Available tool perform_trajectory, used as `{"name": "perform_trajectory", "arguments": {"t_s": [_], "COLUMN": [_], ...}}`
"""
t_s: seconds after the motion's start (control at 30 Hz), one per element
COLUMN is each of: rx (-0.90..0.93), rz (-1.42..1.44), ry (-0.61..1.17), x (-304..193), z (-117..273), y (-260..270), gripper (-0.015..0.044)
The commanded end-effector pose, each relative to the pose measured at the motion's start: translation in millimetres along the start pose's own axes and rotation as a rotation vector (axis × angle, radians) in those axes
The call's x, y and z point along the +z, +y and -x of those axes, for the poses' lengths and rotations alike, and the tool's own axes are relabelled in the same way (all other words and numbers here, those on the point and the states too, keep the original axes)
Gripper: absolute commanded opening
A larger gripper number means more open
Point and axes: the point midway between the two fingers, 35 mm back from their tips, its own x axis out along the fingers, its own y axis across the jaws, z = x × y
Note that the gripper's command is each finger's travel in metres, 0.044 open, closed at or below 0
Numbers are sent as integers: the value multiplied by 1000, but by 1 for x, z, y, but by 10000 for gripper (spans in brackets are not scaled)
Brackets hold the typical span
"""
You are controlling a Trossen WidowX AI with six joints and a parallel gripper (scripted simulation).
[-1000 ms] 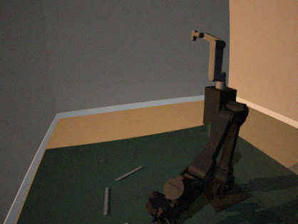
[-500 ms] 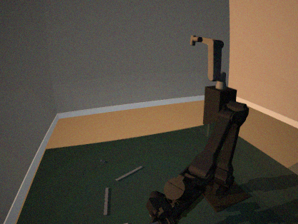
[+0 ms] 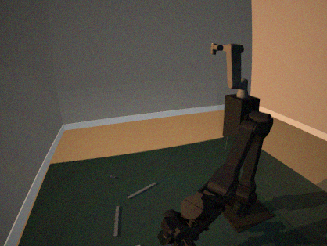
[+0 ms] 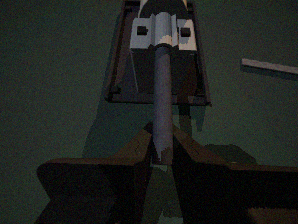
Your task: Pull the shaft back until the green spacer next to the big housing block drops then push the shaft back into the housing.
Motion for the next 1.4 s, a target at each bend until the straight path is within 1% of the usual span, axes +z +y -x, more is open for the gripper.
{"name": "perform_trajectory", "arguments": {"t_s": [0.0,1.37], "rx": [-1,-1], "rz": [-4,-4], "ry": [-1,-1], "x": [0,-3], "z": [1,4], "y": [0,0], "gripper": [0,0]}}
